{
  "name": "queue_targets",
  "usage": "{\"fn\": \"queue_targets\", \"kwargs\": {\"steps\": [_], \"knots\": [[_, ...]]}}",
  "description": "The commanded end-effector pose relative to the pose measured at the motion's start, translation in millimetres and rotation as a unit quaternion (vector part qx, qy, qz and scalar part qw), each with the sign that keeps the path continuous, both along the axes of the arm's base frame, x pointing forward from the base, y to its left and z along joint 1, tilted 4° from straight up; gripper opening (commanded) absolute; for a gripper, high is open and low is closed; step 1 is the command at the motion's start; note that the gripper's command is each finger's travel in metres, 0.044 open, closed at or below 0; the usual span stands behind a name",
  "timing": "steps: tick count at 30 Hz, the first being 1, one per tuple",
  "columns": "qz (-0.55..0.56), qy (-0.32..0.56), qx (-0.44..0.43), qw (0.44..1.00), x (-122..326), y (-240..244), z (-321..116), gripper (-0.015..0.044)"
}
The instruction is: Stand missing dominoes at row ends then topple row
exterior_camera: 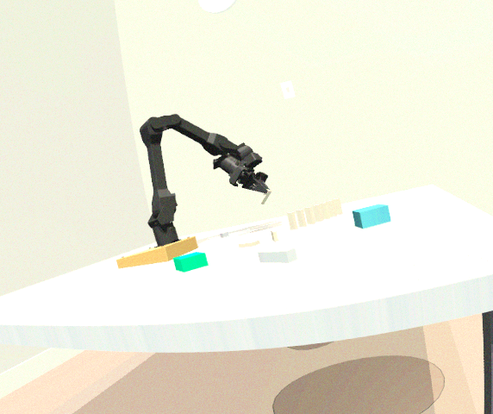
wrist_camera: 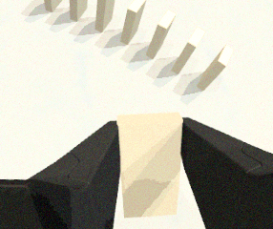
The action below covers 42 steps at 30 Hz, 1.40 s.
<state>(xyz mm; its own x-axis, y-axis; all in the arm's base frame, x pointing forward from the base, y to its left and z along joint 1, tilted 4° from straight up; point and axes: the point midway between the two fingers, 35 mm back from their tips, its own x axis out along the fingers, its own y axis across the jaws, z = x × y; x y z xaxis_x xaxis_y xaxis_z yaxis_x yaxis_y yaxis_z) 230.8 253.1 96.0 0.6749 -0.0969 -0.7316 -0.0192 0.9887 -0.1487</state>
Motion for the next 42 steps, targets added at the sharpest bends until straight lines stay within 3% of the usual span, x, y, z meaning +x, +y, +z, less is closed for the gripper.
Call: {"fn": "queue_targets", "kwargs": {"steps": [1, 26, 42], "knots": [[0.001, -0.049, 0.007, 0.999, -3, 0, 3, 0.0107], [-0.014, -0.324, 0.072, 0.943, -44, -20, 22, 0.0107], [-0.015, -0.33, 0.074, 0.941, -46, -22, 23, 0.0107]]}}
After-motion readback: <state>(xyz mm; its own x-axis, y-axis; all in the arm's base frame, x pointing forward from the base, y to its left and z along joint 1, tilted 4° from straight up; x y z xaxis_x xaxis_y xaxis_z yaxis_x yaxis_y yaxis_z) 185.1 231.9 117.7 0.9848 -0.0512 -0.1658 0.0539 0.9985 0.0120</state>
